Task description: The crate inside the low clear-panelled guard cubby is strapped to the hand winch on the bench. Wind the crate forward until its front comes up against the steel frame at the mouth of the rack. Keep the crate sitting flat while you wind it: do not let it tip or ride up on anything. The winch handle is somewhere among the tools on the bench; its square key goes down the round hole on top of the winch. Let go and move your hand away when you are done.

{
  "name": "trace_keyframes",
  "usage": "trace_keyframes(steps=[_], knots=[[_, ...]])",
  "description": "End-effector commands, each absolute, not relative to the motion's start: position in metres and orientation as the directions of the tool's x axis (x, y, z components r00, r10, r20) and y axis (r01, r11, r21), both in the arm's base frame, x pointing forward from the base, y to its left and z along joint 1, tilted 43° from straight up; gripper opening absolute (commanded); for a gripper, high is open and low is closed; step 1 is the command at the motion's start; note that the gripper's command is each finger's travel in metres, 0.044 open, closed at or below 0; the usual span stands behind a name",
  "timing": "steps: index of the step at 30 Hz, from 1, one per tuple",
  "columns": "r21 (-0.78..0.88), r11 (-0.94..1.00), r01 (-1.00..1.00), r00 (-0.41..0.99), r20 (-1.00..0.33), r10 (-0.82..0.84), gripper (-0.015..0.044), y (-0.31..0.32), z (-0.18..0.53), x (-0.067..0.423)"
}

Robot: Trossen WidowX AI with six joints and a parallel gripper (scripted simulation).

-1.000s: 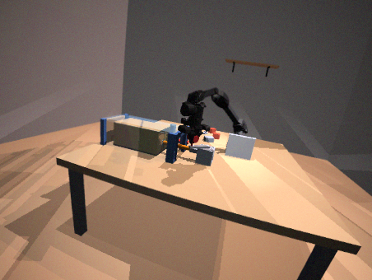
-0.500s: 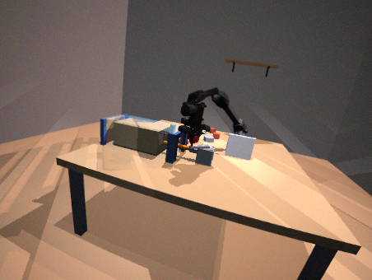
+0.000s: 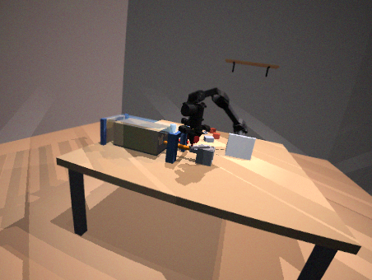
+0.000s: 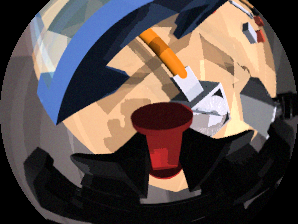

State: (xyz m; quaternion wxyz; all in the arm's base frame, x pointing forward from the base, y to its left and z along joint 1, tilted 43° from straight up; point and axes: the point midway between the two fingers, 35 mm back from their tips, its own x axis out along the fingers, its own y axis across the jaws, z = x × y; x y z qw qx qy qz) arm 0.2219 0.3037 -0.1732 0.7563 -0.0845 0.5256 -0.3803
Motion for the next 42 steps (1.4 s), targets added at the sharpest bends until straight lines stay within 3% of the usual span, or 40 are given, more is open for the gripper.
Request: trace_keyframes(steps=[1, 42], knots=[[-0.53, 0.714, 0.458, 0.136, -0.752, -0.645, 0.0, 0.315, -0.184, 0.197], [-0.53, 0.714, 0.457, 0.135, -0.753, -0.645, 0.0, 0.318, -0.189, 0.182]])
